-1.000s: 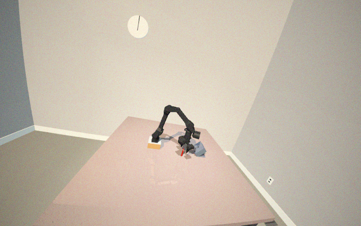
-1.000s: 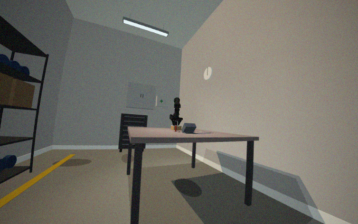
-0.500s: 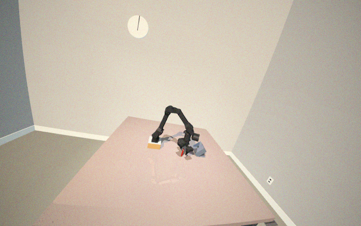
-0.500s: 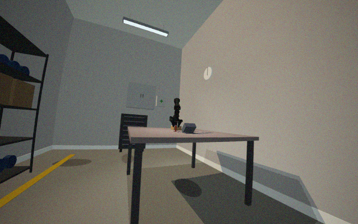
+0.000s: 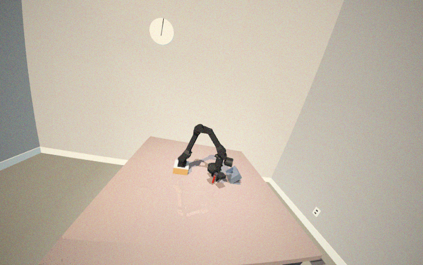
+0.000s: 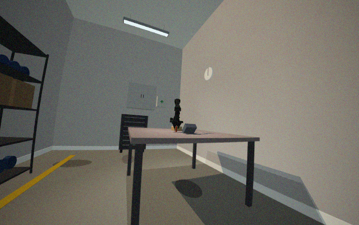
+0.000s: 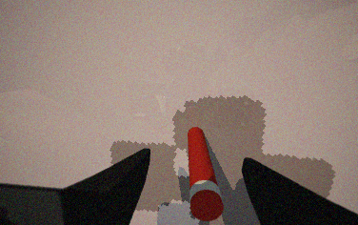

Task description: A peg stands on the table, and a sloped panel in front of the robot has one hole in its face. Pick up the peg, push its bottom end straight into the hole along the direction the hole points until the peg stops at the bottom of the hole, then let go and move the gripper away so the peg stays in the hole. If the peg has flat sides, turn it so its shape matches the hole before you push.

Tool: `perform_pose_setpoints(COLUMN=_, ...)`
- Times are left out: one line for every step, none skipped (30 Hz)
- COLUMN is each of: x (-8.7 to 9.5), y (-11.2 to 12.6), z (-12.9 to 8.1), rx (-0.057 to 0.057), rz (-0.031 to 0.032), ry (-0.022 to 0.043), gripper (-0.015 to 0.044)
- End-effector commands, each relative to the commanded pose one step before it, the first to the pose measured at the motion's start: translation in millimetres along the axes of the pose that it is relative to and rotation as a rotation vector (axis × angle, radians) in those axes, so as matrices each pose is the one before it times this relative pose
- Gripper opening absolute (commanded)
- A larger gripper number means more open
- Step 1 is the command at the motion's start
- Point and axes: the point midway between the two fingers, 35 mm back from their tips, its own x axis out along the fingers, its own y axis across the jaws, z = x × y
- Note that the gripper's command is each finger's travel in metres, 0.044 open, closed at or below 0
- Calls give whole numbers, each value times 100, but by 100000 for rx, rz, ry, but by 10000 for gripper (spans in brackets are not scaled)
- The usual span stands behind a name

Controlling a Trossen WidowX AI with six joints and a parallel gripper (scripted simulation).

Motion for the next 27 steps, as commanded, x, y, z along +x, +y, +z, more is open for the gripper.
perform_pose_setpoints(x=-37, y=27, z=-13, rx=15, rz=94, ry=5, gripper=204)
perform_pose_setpoints(x=0, y=0, z=0, rx=0, rz=0, ry=0, gripper=177)
perform_pose_setpoints(x=0, y=0, z=0, rx=0, rz=0, ry=0, gripper=151)
perform_pose_setpoints(x=0, y=0, z=0, rx=0, rz=0, ry=0, gripper=125)
perform_pose_setpoints(x=0, y=0, z=0, rx=0, rz=0, ry=0, gripper=99)
perform_pose_setpoints(x=0, y=0, z=0, rx=0, rz=0, ry=0, gripper=72)
perform_pose_setpoints(x=0, y=0, z=0, rx=0, rz=0, ry=0, gripper=46)
perform_pose_setpoints(x=0, y=0, z=0, rx=0, rz=0, ry=0, gripper=40)
perform_pose_setpoints(x=0, y=0, z=0, rx=0, rz=0, ry=0, gripper=33)
perform_pose_setpoints(x=0, y=0, z=0, rx=0, rz=0, ry=0, gripper=26)
perform_pose_setpoints(x=0, y=0, z=0, rx=0, rz=0, ry=0, gripper=20)
perform_pose_setpoints(x=0, y=0, z=0, rx=0, rz=0, ry=0, gripper=13)
perform_pose_setpoints(x=0, y=0, z=0, rx=0, rz=0, ry=0, gripper=6)
perform_pose_setpoints(x=0, y=0, z=0, rx=0, rz=0, ry=0, gripper=0)
perform_pose_setpoints(x=-74, y=9, z=-8, rx=3, rz=-6, ry=2, gripper=0)
perform_pose_setpoints(x=-150, y=18, z=-16, rx=7, rz=-13, ry=3, gripper=0)
perform_pose_setpoints(x=-217, y=25, z=-23, rx=10, rz=-19, ry=5, gripper=0)
perform_pose_setpoints(x=-287, y=29, z=-27, rx=13, rz=-25, ry=6, gripper=0)
perform_pose_setpoints(x=-356, y=31, z=-28, rx=16, rz=-31, ry=7, gripper=0)
perform_pose_setpoints(x=-421, y=30, z=-26, rx=19, rz=-37, ry=8, gripper=0)
perform_pose_setpoints(x=-459, y=25, z=-21, rx=20, rz=-40, ry=8, gripper=0)
perform_pose_setpoints(x=-472, y=20, z=-16, rx=21, rz=-42, ry=7, gripper=0)
perform_pose_setpoints(x=-476, y=16, z=-10, rx=21, rz=-42, ry=7, gripper=0)
perform_pose_setpoints(x=-478, y=13, z=-6, rx=21, rz=-42, ry=7, gripper=0)
perform_pose_setpoints(x=-478, y=11, z=-4, rx=21, rz=-43, ry=6, gripper=0)
perform_pose_setpoints(x=-433, y=10, z=-3, rx=19, rz=-39, ry=6, gripper=0)
perform_pose_setpoints(x=-430, y=10, z=-2, rx=18, rz=-38, ry=5, gripper=0)
